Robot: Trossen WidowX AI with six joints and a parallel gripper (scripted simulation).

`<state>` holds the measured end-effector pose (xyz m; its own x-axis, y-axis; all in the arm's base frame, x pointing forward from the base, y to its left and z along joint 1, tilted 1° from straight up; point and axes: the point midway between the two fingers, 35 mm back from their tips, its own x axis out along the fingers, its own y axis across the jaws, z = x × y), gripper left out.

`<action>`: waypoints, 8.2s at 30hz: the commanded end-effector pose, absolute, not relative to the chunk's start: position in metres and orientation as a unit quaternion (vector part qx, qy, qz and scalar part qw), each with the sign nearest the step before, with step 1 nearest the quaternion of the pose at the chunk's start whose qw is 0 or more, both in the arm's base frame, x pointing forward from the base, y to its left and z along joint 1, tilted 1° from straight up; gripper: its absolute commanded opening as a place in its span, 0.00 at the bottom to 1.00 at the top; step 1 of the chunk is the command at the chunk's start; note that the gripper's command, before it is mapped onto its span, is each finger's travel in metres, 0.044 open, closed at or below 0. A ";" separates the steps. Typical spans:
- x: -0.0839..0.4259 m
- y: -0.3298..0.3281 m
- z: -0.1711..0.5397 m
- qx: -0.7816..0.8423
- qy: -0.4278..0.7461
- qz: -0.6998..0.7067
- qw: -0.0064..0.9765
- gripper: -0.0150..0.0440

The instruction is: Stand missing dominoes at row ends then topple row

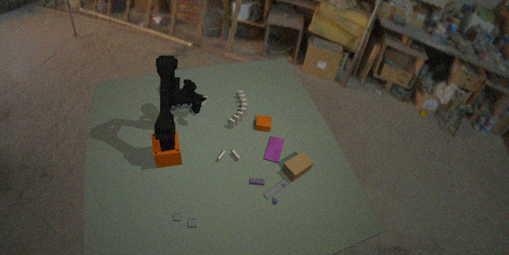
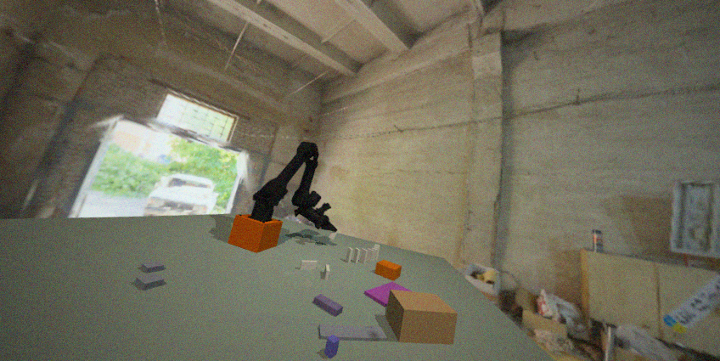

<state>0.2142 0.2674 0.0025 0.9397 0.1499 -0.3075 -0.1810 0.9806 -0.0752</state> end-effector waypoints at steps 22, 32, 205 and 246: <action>0.176 0.212 0.032 0.016 0.037 0.030 0.999 0.30; 0.176 0.212 0.032 0.016 0.037 0.030 0.999 0.30; 0.226 0.202 0.108 0.435 0.560 -0.408 0.575 0.44; 0.317 0.096 0.110 -0.205 0.660 0.203 0.693 0.44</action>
<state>0.3165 0.0956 0.1115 0.0506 0.0065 -0.9987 -0.5391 0.8420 -0.0219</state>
